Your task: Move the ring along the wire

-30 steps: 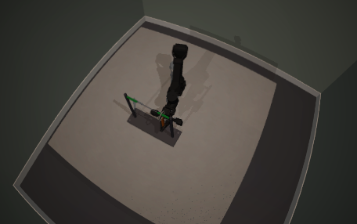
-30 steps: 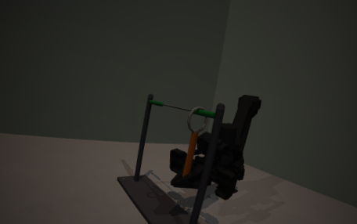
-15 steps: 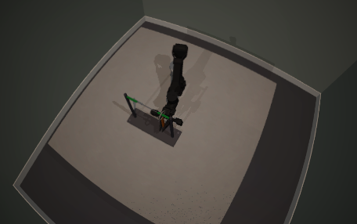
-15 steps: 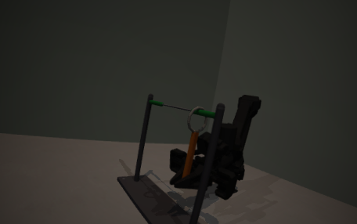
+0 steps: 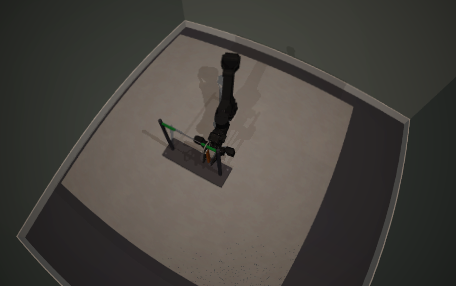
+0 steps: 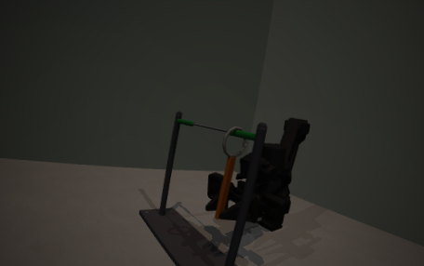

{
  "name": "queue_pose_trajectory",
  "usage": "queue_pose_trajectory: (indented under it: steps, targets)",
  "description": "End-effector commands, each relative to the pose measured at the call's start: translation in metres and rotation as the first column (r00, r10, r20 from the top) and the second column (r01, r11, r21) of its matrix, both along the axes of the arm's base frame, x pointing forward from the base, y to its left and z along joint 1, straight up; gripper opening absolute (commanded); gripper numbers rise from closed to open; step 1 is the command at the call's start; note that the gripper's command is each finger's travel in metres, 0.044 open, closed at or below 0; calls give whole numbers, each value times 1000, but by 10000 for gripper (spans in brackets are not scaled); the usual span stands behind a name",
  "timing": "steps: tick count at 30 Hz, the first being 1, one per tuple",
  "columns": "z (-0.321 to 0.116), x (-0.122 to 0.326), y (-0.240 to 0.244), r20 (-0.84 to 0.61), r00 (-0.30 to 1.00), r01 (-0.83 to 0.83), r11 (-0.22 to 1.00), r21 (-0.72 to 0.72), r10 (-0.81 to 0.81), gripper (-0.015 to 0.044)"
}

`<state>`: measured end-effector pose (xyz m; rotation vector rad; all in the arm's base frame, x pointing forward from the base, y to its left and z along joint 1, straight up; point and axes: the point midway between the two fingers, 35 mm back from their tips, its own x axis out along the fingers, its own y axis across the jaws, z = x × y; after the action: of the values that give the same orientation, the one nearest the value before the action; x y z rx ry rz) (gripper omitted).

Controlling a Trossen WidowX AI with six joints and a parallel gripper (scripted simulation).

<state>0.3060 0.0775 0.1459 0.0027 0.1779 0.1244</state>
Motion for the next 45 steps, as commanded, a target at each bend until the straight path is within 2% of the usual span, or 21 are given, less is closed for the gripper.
queue_pose_trajectory:
  steps: [1,16,45]
  targets:
    - [-2,-8,-2,-10,1000,5,1000,-1,-5,160]
    - [-1,-33,-6,-12,1000,7,1000,1,-7,160]
    - [-1,-33,-6,-12,1000,7,1000,1,-7,160]
